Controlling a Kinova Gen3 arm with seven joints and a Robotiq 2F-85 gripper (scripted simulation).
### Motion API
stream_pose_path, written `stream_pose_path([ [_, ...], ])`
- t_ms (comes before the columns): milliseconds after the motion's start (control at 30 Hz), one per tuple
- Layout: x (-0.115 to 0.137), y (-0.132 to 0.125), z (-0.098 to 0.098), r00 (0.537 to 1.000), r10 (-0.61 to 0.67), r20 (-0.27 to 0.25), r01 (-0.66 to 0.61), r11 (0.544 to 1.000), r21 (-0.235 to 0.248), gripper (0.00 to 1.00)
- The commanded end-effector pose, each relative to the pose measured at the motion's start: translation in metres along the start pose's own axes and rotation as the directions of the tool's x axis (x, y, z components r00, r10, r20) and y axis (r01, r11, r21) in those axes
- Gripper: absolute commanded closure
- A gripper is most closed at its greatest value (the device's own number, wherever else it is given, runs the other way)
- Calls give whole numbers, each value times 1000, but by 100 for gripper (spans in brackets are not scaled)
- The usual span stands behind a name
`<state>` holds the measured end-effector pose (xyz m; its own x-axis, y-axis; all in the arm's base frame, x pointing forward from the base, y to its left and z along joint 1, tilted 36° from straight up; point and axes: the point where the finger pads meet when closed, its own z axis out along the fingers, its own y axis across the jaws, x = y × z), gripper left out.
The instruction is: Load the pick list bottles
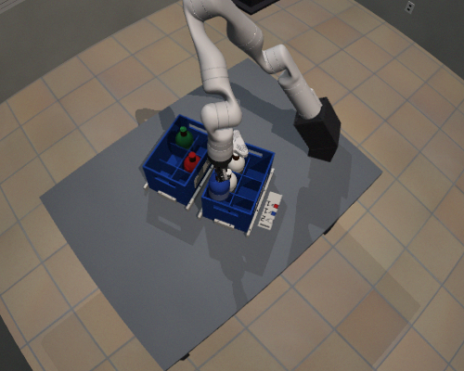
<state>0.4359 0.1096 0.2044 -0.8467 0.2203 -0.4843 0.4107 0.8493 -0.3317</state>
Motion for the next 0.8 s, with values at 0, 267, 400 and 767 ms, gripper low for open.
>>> stream_pose_path([
  [0, 0, 1, 3, 1000, 0, 1, 0, 1000, -2, 90],
  [267, 0, 1, 9, 1000, 0, 1, 0, 1000, -2, 90],
  [400, 0, 1, 13, 1000, 0, 1, 0, 1000, -2, 90],
  [767, 0, 1, 23, 1000, 0, 1, 0, 1000, -2, 90],
])
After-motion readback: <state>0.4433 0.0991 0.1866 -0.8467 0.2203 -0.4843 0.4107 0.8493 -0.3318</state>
